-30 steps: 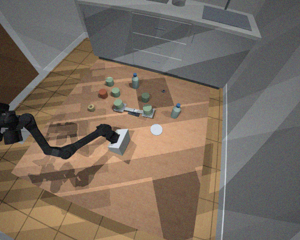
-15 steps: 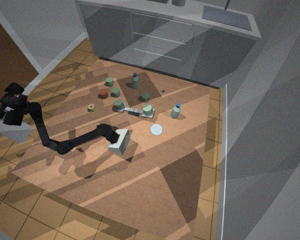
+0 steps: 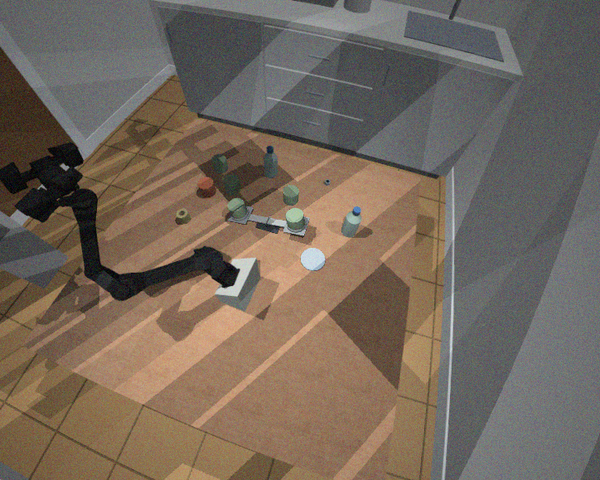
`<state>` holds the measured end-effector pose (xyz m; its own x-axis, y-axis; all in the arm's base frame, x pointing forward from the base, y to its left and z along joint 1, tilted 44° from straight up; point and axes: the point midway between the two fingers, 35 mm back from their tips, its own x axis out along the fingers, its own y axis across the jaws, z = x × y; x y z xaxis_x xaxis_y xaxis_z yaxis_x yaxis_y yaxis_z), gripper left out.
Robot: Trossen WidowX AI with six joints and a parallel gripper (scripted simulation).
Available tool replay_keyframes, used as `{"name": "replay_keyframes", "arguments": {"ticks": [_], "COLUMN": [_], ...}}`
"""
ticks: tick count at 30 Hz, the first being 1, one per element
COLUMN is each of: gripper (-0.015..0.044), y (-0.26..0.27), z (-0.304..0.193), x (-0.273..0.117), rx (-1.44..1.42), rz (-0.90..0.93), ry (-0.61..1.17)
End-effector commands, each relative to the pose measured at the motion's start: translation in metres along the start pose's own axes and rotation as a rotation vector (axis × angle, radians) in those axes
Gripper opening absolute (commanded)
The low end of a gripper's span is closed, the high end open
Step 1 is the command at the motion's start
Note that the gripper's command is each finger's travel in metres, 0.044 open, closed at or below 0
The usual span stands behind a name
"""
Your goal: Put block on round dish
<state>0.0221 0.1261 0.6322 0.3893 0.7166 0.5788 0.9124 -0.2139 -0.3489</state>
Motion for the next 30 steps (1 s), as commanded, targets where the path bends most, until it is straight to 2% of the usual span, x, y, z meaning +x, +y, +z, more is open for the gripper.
{"name": "replay_keyframes", "arguments": {"ticks": [1,15,30], "gripper": [0.044,0.044,0.044], "y": [0.037,0.167,0.286], "z": [-0.013,-0.042,-0.047], "x": [-0.002,-0.035,-0.109], "rx": [0.099,0.448,0.814], "rz": [0.083,0.366,0.64], "ry": [0.038,0.199,0.421]}}
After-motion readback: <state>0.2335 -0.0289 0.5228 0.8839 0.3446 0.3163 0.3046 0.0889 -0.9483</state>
